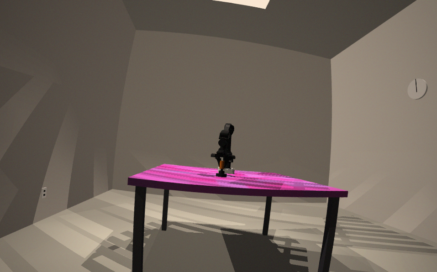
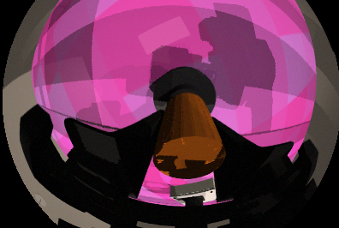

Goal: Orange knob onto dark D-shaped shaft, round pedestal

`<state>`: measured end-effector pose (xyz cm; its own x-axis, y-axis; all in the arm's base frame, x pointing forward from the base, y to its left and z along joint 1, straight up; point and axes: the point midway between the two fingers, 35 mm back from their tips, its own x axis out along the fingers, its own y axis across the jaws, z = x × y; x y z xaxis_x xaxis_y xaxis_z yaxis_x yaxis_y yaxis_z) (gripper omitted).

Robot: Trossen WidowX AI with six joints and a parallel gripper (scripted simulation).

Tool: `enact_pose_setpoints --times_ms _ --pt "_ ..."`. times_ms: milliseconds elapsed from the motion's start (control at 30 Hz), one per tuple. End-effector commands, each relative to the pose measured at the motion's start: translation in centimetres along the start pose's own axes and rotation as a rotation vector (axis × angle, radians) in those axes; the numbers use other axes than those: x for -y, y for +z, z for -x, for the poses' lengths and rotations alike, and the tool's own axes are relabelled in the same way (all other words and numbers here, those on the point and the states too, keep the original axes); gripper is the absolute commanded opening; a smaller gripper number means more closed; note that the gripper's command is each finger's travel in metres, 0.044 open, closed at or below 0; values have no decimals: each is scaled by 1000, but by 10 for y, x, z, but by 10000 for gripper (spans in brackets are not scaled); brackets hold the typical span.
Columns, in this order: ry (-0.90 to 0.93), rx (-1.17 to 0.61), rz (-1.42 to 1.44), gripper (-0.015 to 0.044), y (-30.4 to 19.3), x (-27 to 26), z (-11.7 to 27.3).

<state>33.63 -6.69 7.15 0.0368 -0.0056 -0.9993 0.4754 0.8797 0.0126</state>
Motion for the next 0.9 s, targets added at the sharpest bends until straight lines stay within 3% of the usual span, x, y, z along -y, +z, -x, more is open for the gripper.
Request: enact_pose_setpoints --times_ms 0,367,600,867 --pt "-1 2 -6 0 -1 0 0" --pt "-1 1 -6 0 -5 2 5" --pt "-1 1 -205 0 -4 2 6" --pt "0 2 -216 0 -1 1 4"
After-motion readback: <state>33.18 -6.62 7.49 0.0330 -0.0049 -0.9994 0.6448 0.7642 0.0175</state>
